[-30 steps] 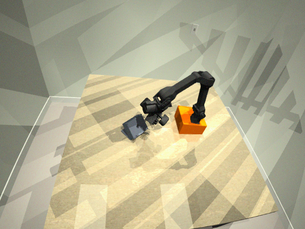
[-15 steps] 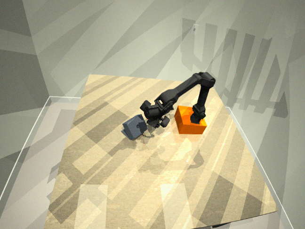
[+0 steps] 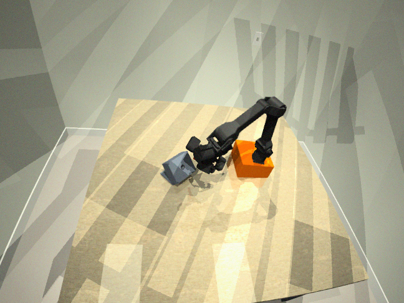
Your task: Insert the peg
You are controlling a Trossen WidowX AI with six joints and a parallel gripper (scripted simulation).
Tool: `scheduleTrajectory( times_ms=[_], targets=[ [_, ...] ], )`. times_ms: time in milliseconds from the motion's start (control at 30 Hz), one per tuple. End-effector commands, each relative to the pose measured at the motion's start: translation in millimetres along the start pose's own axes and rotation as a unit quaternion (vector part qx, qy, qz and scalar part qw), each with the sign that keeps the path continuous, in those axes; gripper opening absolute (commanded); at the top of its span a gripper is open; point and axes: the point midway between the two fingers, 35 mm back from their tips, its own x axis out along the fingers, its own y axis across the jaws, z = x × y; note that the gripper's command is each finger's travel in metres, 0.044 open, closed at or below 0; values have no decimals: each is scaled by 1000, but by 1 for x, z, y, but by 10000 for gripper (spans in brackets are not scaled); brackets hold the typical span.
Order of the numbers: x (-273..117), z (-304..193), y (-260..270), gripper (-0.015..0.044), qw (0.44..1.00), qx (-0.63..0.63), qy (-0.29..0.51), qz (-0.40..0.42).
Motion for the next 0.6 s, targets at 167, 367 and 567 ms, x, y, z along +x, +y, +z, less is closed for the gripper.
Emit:
scheduleTrajectory(
  times_ms=[167, 367, 567],
  targets=[
    [-8, 10, 0, 0, 999, -29, -1, -22],
    [-14, 17, 2, 0, 998, -49, -1, -36],
    [-20, 23, 4, 0, 996, -69, -1, -50]
  ],
)
